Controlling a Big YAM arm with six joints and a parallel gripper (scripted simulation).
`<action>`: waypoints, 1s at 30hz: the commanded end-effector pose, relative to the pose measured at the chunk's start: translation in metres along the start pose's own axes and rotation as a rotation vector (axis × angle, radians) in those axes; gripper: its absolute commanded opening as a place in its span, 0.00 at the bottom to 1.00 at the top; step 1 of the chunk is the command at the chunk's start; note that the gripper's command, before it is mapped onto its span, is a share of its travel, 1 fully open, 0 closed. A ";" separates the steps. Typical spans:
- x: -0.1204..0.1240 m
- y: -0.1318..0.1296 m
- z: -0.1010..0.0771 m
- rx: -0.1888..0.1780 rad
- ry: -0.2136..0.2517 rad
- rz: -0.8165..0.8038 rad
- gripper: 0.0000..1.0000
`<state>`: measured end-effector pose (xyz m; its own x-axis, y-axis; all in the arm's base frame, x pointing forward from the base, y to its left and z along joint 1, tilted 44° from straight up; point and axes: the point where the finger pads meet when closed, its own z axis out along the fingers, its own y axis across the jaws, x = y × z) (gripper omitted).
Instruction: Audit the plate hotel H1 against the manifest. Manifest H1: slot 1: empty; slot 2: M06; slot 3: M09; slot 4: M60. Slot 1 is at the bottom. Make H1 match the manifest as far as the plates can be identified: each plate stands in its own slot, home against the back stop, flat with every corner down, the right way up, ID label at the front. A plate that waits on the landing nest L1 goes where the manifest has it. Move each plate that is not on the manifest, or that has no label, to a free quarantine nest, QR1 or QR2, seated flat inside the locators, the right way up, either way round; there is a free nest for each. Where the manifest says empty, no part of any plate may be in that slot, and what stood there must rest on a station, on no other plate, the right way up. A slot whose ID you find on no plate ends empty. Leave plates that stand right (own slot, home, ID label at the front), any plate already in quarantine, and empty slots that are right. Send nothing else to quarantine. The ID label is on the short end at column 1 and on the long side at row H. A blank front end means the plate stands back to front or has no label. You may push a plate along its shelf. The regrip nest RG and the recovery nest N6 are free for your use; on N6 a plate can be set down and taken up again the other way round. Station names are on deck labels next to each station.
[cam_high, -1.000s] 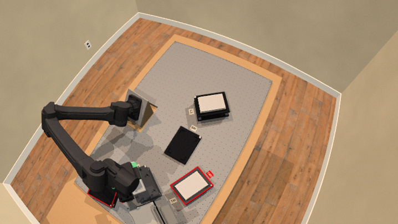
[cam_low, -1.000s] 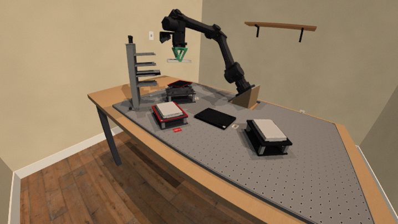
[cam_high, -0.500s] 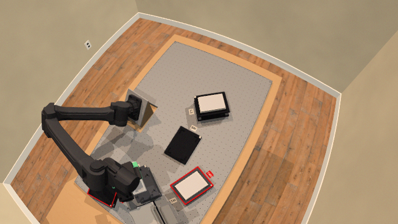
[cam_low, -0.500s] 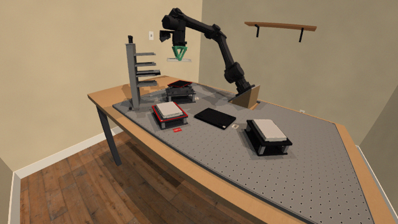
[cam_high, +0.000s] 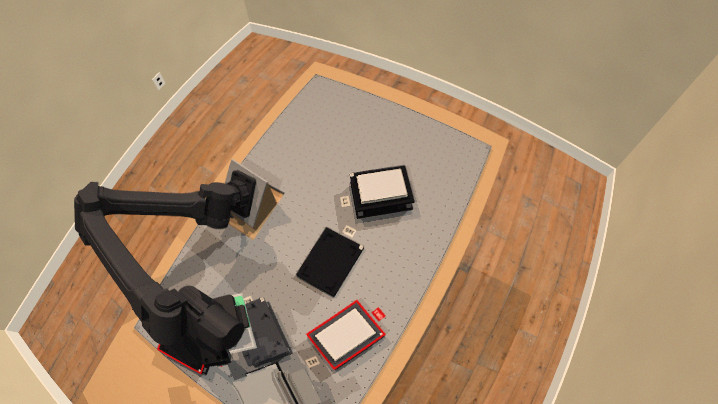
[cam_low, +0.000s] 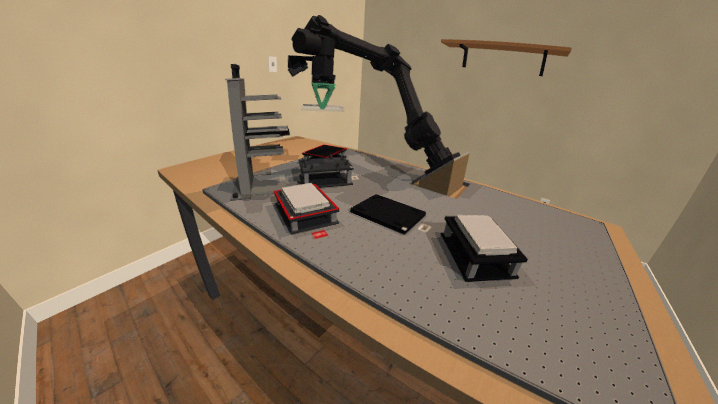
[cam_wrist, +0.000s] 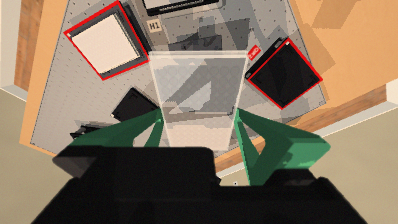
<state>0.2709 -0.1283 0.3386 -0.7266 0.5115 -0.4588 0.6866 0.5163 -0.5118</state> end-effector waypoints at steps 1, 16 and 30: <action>-0.006 -0.022 -0.009 -0.009 -0.019 0.132 0.86; 0.013 -0.064 -0.002 0.039 0.028 0.325 0.86; -0.006 -0.112 -0.014 0.005 -0.022 0.726 0.86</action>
<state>0.1978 -0.1750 0.3906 -0.1814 0.7094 -0.6810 0.9829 0.1080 -0.1493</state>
